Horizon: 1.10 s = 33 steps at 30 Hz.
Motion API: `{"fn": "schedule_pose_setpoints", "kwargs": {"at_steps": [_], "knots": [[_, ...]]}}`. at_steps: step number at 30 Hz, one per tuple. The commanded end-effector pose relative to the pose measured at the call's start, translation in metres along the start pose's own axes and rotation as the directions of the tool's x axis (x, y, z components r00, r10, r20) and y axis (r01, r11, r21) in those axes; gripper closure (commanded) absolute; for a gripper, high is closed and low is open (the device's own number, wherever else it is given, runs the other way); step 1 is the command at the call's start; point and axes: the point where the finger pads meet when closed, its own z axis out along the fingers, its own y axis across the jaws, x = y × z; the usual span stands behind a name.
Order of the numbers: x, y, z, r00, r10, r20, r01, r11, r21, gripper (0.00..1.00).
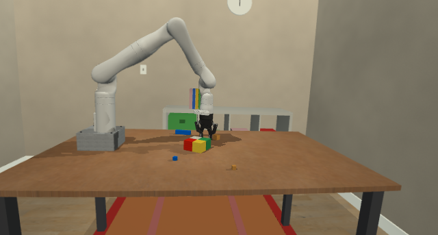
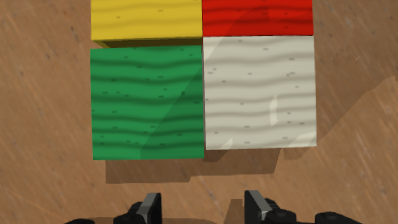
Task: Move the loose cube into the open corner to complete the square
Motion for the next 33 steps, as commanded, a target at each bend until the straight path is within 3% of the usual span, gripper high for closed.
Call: {"fn": "schedule_pose_setpoints", "kwargs": {"at_steps": [1,33], "knots": [[-0.0002,0.0012,0.0031,1.000,-0.001,-0.001,0.001,1.000,-0.003,0.45],[-0.0002,0.0012,0.0059,1.000,-0.001,-0.001,0.001,1.000,-0.003,0.45]]}}
